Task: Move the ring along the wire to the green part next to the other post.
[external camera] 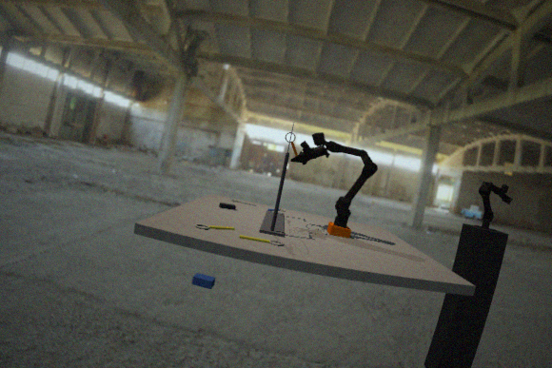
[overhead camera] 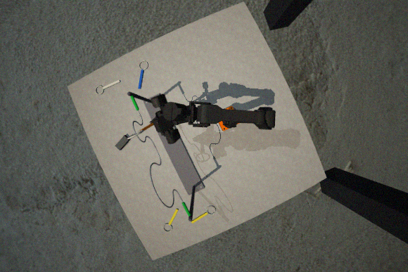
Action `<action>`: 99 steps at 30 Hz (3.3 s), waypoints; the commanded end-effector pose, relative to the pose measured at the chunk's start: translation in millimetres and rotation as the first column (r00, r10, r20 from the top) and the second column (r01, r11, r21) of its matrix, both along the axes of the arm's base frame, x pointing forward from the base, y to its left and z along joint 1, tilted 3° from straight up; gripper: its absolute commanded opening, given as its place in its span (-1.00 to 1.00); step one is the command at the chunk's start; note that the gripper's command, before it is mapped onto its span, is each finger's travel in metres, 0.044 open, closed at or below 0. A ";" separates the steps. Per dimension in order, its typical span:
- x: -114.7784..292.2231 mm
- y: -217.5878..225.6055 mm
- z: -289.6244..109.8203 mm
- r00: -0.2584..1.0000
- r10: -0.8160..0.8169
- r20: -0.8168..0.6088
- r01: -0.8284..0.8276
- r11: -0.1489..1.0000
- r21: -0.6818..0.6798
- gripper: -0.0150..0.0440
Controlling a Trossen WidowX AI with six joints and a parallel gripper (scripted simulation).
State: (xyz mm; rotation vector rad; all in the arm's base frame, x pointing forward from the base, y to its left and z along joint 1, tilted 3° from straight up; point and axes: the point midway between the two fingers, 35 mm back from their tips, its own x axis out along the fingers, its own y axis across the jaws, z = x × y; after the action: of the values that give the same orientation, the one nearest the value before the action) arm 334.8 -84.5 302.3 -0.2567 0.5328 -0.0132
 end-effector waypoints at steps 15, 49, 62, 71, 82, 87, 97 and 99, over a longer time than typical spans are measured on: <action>3.8 -28.2 12.3 0.997 0.032 0.065 -0.002 0.909 -0.417 -1.00; 10.6 -57.6 63.4 0.981 0.152 0.122 0.071 0.308 -0.949 -1.00; 11.4 -56.9 84.3 0.973 0.199 0.116 0.114 0.021 -0.993 -1.00; 11.5 -55.2 92.7 0.969 0.222 0.106 0.139 -0.135 -0.981 -1.00; 11.9 -59.3 87.5 0.968 0.227 0.104 0.145 -0.173 -0.974 -1.00; 12.2 -63.5 78.5 0.970 0.220 0.107 0.139 -0.132 -0.982 -1.00; 12.3 -71.7 49.9 0.974 0.193 0.117 0.112 0.038 -0.993 -1.00; 12.2 -72.8 43.1 0.975 0.186 0.118 0.105 0.080 -0.991 -1.00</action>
State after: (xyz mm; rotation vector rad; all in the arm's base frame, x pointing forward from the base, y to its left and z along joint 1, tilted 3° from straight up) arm 347.4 -155.1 355.9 -1.7575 0.1604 -0.4007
